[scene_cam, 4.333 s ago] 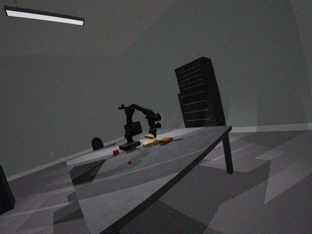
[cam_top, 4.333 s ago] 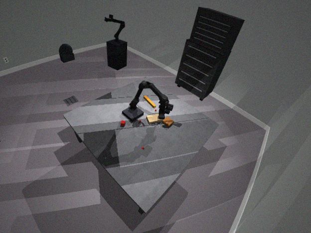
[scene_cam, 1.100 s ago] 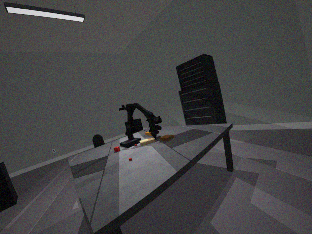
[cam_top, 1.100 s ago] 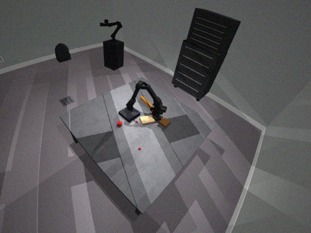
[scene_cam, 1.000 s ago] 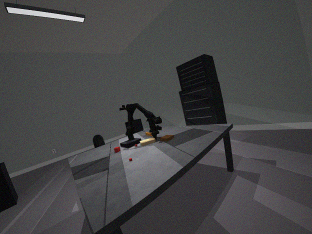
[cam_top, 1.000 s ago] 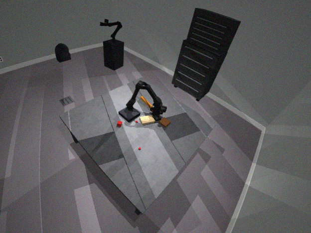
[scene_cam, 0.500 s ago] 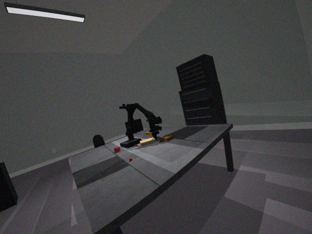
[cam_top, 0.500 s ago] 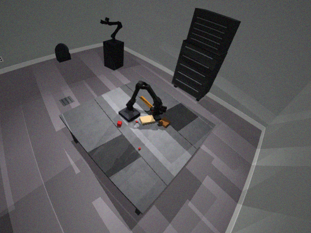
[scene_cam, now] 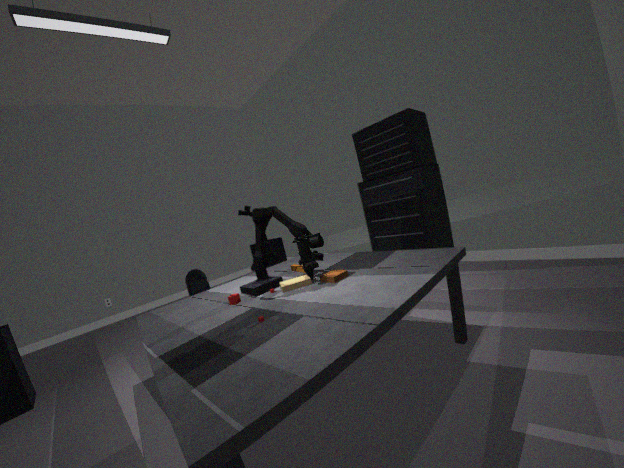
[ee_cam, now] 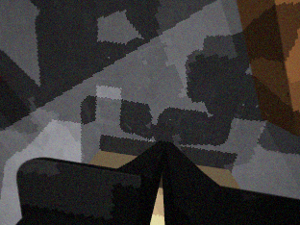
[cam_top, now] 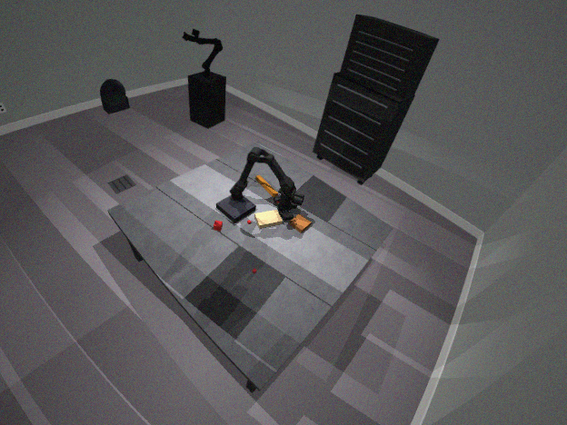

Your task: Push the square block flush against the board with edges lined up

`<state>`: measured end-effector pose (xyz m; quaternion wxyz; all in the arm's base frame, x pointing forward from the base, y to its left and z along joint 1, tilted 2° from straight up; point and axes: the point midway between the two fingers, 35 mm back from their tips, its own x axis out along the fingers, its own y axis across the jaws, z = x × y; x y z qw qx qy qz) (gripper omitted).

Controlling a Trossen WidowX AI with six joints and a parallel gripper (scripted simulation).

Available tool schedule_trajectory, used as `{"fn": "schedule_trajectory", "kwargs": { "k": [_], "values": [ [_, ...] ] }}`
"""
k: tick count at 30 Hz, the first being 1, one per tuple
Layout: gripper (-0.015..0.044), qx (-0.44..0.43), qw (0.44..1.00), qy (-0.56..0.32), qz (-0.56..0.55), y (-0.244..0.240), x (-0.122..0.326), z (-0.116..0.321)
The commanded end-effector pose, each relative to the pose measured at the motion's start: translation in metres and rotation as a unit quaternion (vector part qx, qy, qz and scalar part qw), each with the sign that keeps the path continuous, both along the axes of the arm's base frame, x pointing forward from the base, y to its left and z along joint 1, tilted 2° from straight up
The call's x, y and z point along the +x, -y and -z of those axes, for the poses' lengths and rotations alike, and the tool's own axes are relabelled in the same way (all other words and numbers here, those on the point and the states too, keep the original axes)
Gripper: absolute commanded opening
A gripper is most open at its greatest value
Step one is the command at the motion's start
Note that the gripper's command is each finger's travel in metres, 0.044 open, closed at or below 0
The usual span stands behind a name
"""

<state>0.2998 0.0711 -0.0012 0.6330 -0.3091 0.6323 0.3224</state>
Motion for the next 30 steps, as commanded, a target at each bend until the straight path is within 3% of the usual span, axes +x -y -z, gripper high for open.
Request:
{"fn": "schedule_trajectory", "kwargs": {
  "k": [1, 30],
  "values": [
    [0.0, -0.003, 1.0, -0.003, -0.002, 0.001, -0.002, 0.001],
    [0.0, -0.002, 1.0, -0.002, -0.002, -0.033, 0.025, 0.0]
  ]
}}
